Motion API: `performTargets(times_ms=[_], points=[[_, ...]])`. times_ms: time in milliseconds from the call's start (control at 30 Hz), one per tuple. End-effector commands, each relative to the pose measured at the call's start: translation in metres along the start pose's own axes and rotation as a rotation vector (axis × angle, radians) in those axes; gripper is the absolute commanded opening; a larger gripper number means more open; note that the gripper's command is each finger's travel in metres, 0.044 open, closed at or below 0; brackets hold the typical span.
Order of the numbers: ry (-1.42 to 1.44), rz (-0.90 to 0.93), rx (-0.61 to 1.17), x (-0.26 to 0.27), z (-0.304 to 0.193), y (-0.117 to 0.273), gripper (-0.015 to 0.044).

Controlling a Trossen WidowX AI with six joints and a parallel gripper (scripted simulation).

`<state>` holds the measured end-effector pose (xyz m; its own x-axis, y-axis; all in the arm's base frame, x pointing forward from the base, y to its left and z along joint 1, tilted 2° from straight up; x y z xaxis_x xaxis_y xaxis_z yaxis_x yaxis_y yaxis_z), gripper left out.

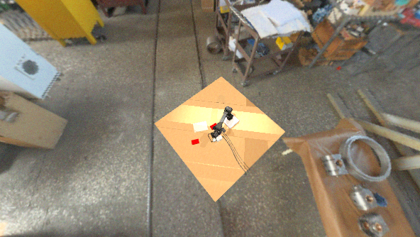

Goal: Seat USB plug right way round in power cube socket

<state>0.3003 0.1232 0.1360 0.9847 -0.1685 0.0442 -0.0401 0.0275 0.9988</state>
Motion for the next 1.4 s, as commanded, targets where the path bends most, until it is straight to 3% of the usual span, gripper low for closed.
performTargets(times_ms=[0,1367], points=[[0.004,0.002,-0.003,0.0005,0.0002,-0.0013,0.0000],[0.004,0.002,-0.003,0.0005,0.0002,-0.0057,0.0000]])
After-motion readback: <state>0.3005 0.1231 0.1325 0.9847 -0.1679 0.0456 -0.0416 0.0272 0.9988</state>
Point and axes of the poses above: the point midway between the two fingers, 35 mm back from their tips, its own y axis back along the fingers, its own x axis across the jaws, z = x × y, the point moved 2 cm from there along y, back along the fingers, and after that the axes turned 1 degree about -y, right-handed, at the moved point
